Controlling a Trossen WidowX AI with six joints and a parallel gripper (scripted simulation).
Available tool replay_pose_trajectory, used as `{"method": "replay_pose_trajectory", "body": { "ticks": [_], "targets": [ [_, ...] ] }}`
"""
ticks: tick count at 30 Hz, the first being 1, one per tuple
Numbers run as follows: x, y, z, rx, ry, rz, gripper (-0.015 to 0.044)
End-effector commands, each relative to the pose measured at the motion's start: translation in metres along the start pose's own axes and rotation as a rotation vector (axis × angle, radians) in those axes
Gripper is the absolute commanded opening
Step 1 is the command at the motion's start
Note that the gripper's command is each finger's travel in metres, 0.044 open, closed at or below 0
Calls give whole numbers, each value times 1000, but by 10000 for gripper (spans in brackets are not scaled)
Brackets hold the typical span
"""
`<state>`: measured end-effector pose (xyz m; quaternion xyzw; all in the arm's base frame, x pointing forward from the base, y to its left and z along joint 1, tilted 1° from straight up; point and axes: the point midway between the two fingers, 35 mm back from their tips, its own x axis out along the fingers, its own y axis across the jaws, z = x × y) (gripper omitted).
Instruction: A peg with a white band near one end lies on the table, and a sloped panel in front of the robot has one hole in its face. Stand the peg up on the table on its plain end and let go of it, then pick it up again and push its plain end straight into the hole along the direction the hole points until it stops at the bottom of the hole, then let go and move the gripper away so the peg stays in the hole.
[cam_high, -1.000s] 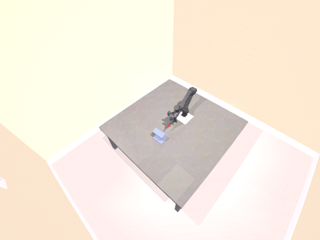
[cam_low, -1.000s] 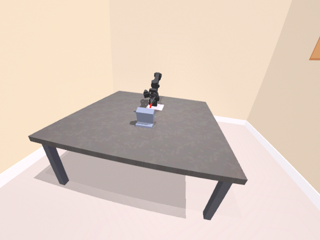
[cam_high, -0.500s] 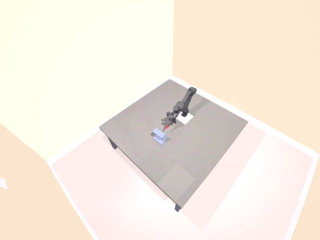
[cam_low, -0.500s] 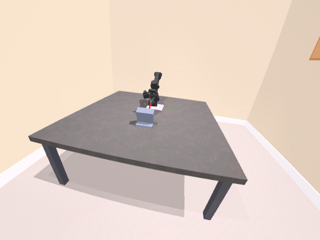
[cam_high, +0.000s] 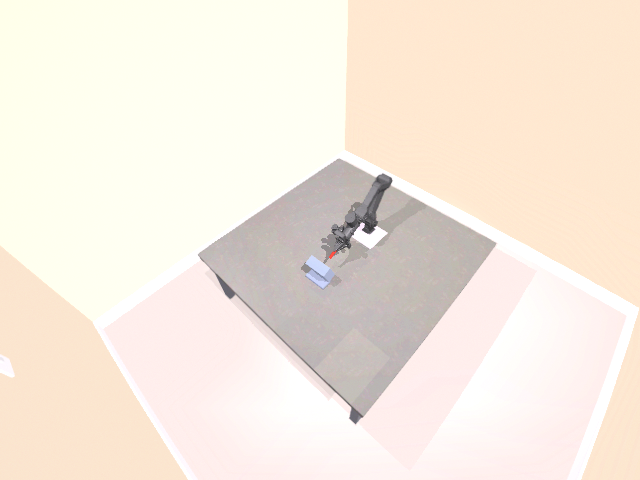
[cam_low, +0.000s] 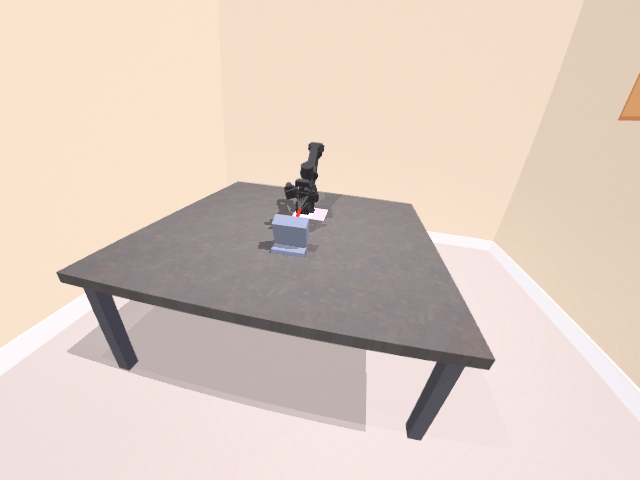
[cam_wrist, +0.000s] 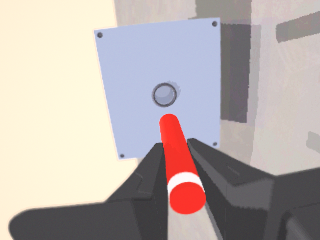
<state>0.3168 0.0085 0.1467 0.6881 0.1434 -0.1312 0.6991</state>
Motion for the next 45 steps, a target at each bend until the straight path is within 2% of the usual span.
{"method": "replay_pose_trajectory", "body": {
  "ticks": [1, 45],
  "targets": [
    [4, -2, 1, 10, -1, 0, 0],
    [40, -3, 6, 17, -15, 31, 0]
  ]
}}
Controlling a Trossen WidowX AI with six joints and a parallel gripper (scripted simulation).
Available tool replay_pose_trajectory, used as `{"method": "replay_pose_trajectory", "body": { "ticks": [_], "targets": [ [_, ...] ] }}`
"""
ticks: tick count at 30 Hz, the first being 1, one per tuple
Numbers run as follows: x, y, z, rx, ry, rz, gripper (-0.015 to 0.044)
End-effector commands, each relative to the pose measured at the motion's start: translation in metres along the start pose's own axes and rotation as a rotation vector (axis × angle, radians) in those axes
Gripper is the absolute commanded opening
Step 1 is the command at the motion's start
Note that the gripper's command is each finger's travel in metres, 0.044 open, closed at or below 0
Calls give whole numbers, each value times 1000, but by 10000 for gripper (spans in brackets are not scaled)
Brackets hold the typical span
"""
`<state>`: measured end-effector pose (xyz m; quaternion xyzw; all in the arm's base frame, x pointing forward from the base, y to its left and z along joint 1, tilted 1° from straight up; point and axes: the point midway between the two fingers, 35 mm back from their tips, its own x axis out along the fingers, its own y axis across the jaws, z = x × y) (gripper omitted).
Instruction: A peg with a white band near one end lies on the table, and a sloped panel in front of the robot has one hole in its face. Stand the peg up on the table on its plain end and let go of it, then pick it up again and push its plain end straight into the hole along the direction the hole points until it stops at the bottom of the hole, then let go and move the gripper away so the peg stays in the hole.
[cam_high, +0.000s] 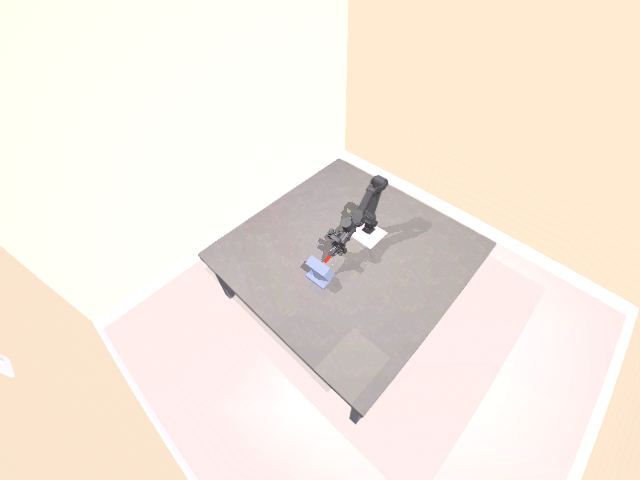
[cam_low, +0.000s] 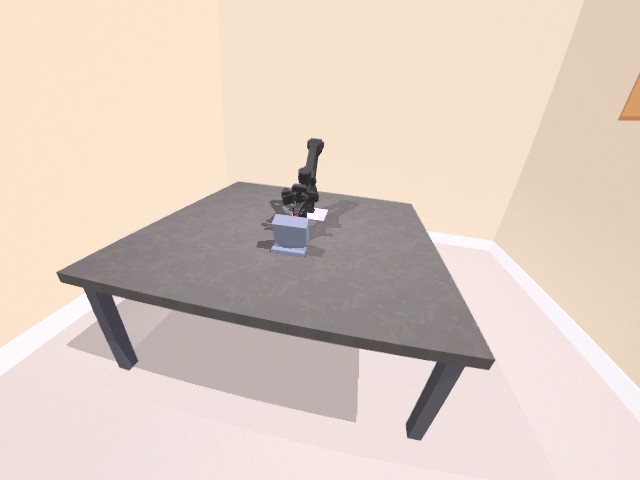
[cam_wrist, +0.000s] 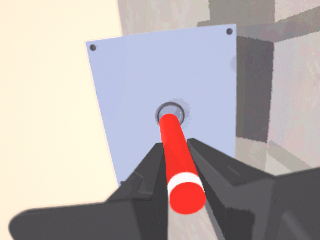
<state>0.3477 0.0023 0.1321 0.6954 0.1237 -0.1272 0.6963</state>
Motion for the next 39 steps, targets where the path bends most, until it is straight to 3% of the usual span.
{"method": "replay_pose_trajectory", "body": {
  "ticks": [1, 39],
  "targets": [
    [7, -1, -1, -1, 4, -3, 0],
    [11, -4, -1, 0, 0, 0, 0]
  ]
}}
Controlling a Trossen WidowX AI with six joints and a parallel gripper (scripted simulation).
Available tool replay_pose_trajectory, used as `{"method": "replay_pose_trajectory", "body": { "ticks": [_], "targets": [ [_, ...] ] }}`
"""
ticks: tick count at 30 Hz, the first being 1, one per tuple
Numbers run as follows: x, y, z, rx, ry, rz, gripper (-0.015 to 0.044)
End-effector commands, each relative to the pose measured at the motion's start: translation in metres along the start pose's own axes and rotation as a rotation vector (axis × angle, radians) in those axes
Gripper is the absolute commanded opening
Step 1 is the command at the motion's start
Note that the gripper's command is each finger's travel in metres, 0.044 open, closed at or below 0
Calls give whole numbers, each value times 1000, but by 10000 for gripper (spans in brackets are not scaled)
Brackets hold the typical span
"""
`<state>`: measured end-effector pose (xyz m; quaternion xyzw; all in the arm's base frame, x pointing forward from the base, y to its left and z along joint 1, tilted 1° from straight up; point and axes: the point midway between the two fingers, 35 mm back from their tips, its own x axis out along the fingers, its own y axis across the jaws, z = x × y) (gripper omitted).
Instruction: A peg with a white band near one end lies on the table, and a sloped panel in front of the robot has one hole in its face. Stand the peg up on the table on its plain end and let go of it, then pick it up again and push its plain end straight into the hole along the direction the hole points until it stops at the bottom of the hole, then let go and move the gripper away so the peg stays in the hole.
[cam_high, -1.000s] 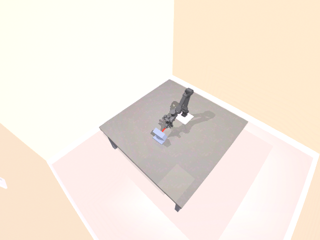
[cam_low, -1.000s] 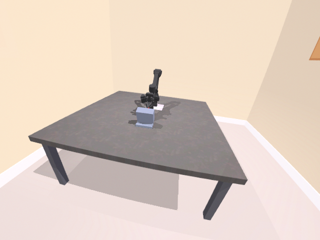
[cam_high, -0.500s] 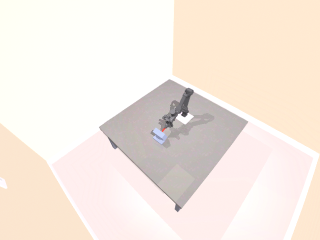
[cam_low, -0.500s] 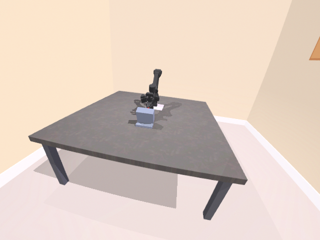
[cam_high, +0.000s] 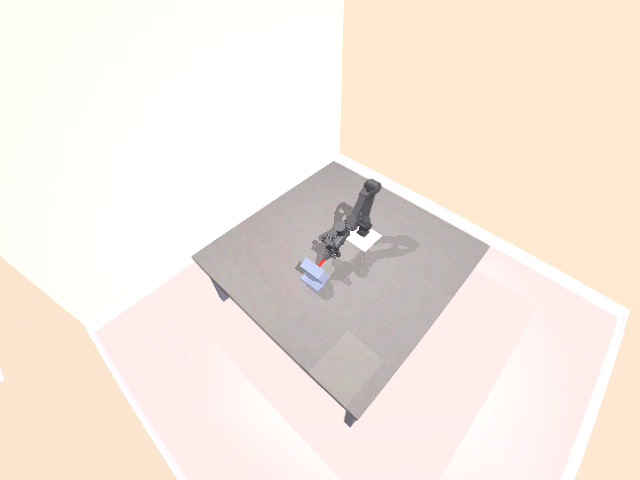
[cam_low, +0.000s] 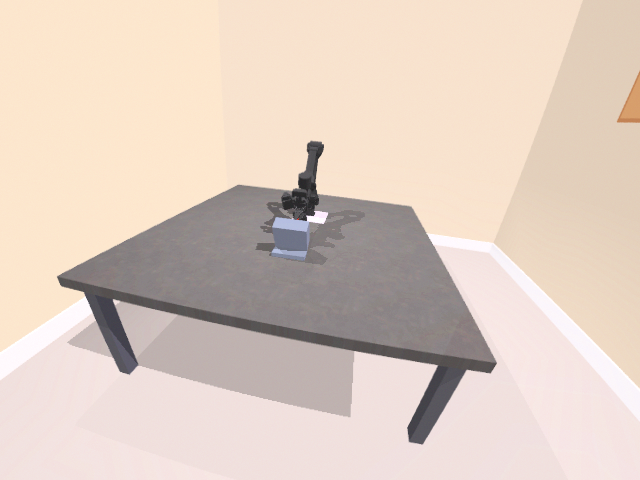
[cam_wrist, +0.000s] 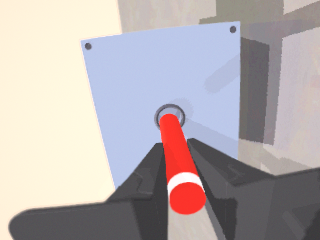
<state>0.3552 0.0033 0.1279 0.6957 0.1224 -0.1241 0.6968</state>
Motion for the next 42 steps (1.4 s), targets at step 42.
{"method": "replay_pose_trajectory", "body": {
  "ticks": [42],
  "targets": [
    [27, -3, 0, 1, -2, -4, 0]
  ]
}}
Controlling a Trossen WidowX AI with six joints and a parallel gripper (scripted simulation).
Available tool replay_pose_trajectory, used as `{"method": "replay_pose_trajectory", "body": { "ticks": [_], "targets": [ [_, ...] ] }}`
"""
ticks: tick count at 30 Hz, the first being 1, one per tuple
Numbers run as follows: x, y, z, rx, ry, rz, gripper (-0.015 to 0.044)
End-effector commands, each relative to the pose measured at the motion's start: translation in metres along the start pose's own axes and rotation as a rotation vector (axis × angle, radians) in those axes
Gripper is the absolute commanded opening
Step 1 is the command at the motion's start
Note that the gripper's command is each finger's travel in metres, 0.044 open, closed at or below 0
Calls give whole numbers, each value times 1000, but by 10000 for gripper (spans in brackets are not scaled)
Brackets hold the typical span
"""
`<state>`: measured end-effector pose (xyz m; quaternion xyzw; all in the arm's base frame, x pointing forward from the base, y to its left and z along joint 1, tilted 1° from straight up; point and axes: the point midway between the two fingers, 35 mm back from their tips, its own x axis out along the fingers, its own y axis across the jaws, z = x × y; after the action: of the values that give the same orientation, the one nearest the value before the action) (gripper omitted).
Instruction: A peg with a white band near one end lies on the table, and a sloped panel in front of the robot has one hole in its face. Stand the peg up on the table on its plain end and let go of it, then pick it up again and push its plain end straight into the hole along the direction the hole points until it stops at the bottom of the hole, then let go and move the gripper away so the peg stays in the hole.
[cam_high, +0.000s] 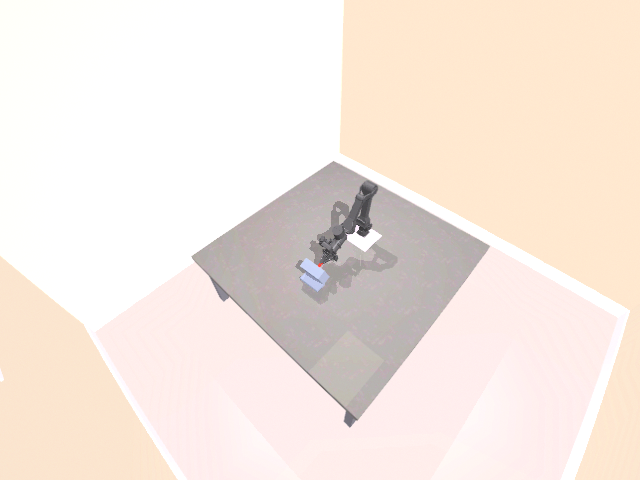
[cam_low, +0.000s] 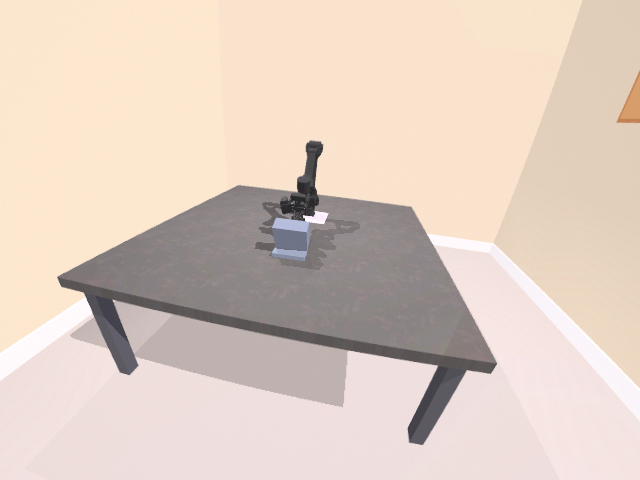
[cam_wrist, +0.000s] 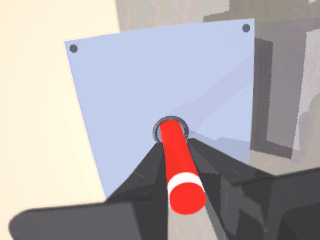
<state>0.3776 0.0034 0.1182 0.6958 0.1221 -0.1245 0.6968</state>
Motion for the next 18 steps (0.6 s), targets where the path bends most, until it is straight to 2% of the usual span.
{"method": "replay_pose_trajectory", "body": {
  "ticks": [1, 18],
  "targets": [
    [4, -1, 0, 0, -2, -4, 0],
    [7, 1, 0, 0, 0, 1, 0]
  ]
}}
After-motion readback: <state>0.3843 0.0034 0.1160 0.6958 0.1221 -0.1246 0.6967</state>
